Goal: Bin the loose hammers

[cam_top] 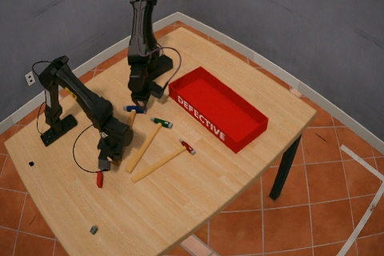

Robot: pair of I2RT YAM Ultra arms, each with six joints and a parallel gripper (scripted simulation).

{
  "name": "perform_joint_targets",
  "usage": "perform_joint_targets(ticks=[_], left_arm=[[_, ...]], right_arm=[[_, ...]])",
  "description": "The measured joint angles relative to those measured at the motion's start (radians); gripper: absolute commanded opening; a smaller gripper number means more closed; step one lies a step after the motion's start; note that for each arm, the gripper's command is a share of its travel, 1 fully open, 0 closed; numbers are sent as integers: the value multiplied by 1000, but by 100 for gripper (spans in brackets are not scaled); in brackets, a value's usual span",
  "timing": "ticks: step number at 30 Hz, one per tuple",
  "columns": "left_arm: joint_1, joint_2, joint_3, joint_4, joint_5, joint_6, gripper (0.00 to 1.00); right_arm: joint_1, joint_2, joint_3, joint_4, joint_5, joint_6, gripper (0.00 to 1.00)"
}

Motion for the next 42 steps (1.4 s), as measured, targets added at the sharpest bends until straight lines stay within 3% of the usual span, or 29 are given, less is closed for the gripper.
perform_joint_targets(ticks=[3,4,6,10,18,28,42], left_arm=[[5,-25,1,-22,0,3,45],[5,-31,3,-33,0,3,57],[5,-42,12,-51,0,4,57],[5,-55,28,-82,1,5,100],[5,-118,137,-219,1,2,100],[4,-94,146,-251,-2,22,100],[-90,-195,14,-119,-50,440,100]], right_arm=[[0,0,0,0,0,0,26],[0,0,0,0,0,0,26],[0,0,0,0,0,0,26],[0,0,0,0,0,0,26],[0,0,0,0,0,0,26],[0,0,0,0,0,0,26],[0,0,0,0,0,0,26]])
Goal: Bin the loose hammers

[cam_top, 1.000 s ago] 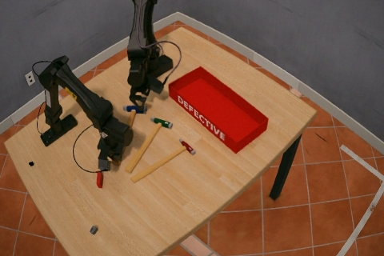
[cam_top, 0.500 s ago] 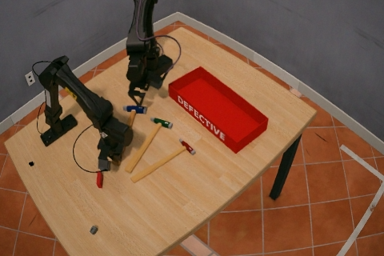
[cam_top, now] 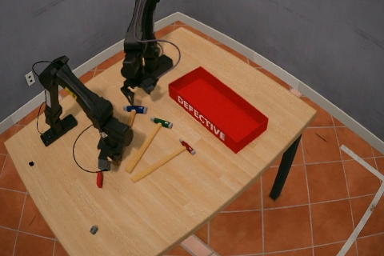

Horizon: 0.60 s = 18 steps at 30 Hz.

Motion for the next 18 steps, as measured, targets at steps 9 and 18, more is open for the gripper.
perform_joint_targets(ticks=[9,18], left_arm=[[-60,-97,-114,111,-27,308,100],[-102,-177,-209,209,-52,598,100]], right_arm=[[0,0,0,0,0,0,26],[0,0,0,0,0,0,26]])
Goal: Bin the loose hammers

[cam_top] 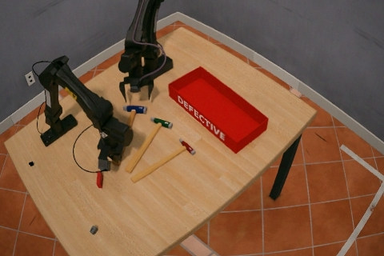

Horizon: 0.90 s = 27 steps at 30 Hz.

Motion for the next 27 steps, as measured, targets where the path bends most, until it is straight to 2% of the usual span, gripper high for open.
perform_joint_targets(ticks=[10,24,27], left_arm=[[-39,-94,-112,91,-11,259,100],[-39,-104,-119,103,-5,307,100],[-39,-104,-119,104,-5,309,100]], right_arm=[[0,0,0,0,0,0,26],[0,0,0,0,0,0,26],[0,0,0,0,2,0,55]])
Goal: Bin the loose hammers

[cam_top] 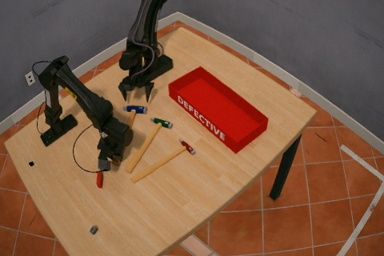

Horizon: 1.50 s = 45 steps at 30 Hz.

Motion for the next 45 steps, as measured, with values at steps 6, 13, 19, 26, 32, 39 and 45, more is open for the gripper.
perform_joint_targets(ticks=[6,13,19,26,32,39,45], left_arm=[[0,0,0,0,0,1,100],[0,0,0,0,0,2,100],[0,0,0,0,0,2,100],[0,0,0,1,0,2,100],[0,0,0,1,0,2,100],[0,0,0,1,0,2,100],[1,0,2,12,-15,42,40]], right_arm=[[0,0,0,0,10,0,57],[-4,-43,0,-2,13,-3,57],[-9,-65,11,-40,15,-5,80],[-9,-75,51,-97,15,-5,100],[-9,-99,147,-181,16,-2,100],[4,-77,156,-209,16,5,100],[8,-87,142,-196,24,-36,100]])
